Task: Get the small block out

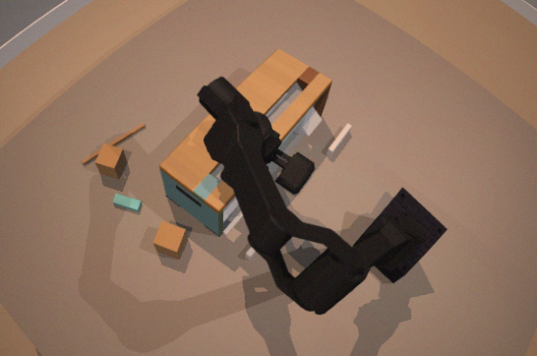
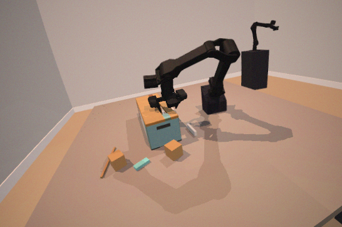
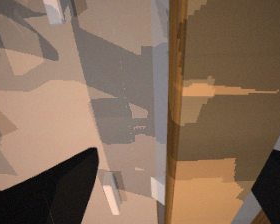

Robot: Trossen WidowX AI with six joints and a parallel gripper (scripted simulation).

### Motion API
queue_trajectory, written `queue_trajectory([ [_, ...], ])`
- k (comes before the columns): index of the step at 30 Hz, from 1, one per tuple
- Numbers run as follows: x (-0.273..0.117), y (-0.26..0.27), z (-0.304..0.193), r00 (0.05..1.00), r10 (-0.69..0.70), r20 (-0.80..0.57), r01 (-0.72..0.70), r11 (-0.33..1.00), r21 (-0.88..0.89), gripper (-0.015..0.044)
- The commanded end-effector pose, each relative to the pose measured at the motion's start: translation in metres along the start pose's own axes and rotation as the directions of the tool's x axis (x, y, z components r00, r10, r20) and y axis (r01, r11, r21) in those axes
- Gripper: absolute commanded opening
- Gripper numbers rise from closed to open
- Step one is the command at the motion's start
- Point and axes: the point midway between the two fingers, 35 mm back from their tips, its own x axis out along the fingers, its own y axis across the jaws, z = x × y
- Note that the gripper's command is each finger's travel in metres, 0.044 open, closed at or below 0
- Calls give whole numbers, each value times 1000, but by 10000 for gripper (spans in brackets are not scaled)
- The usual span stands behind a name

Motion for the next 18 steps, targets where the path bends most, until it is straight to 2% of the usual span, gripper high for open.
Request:
queue_trajectory([
  [1, 5, 1, 1, 1000, -1, -5, 1, 1000, 4, 400],
  [9, 7, 3, 1, 1000, 2, -2, -2, 1000, 4, 400],
  [18, 16, 3, -22, 1000, 3, -3, -3, 1000, 6, 400],
])
